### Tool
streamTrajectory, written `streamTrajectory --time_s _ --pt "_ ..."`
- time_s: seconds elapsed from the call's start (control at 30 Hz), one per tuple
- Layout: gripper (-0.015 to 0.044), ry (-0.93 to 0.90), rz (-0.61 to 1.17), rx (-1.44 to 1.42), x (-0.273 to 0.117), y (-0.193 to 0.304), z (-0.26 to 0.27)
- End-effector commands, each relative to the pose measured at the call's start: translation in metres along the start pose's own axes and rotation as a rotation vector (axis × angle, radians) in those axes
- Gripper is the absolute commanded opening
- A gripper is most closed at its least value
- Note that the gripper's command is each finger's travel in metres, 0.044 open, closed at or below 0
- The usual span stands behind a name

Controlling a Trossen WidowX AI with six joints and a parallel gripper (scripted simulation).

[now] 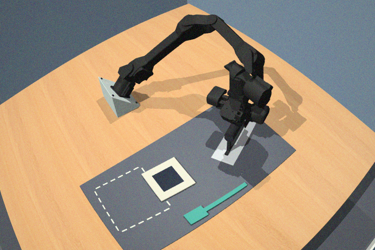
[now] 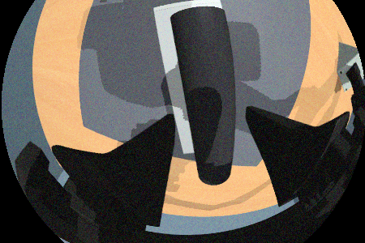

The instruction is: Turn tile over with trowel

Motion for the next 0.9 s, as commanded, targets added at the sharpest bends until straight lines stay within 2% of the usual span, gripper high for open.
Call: streamTrajectory --time_s 0.0,0.2,0.4,0.6,0.87 --pt "0.0270 0.001 0.002 0.005 0.000 0.000 0.000" --pt "0.0270 0.000 0.002 0.010 -0.001 0.000 0.000" --pt "0.0270 -0.012 0.001 0.141 -0.039 0.000 -0.003" --pt "0.0270 -0.012 0.001 0.145 -0.040 0.000 -0.003" --pt "0.0270 -0.022 -0.017 -0.052 -0.045 -0.005 -0.002"
Point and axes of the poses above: the point midway between the two fingers, 35 mm back from their tips, its own x axis out along the fingers, its own z axis across the jaws, y = z × x, the point moved 9 cm from there along -x, back along the fingers, and after that the axes turned 8 degrees about -x, right-handed, at the moved point
